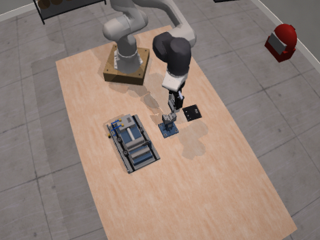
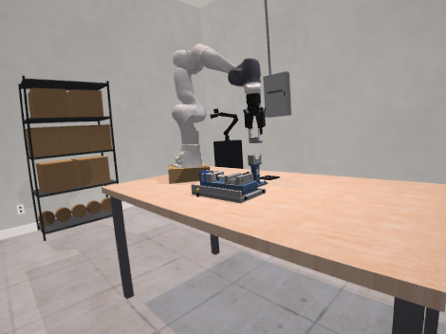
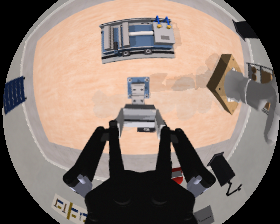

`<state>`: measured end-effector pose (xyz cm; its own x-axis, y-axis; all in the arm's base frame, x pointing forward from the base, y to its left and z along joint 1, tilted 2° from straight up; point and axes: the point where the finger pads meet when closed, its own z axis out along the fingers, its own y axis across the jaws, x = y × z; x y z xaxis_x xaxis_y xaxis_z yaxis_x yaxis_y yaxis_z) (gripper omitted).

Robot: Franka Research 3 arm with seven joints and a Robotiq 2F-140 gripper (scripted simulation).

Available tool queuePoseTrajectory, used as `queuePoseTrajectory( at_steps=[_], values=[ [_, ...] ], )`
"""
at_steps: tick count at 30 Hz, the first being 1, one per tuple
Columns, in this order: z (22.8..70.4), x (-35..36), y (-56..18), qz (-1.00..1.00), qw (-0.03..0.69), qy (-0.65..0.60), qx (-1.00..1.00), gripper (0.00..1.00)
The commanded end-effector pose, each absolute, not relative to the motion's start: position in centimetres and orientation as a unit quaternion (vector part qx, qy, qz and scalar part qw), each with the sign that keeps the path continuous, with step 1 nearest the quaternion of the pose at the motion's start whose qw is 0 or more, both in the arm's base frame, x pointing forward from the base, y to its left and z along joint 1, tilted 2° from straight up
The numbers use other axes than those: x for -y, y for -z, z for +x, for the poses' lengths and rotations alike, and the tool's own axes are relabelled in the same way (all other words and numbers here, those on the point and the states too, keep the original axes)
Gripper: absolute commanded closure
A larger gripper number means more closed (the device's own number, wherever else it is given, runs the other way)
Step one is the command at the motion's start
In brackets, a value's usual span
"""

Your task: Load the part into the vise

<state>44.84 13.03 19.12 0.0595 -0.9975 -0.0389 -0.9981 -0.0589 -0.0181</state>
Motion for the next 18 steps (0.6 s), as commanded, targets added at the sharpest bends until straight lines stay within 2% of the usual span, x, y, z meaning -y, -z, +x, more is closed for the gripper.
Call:
queuePoseTrajectory(
  at_steps=[1, 18],
  values=[
    [45.1, -12.1, -19.2, -0.743, 0.021, -0.006, -0.668, 1.00],
    [45.3, -10.7, -19.1, -0.746, 0.021, -0.006, -0.666, 1.00]
  ],
)
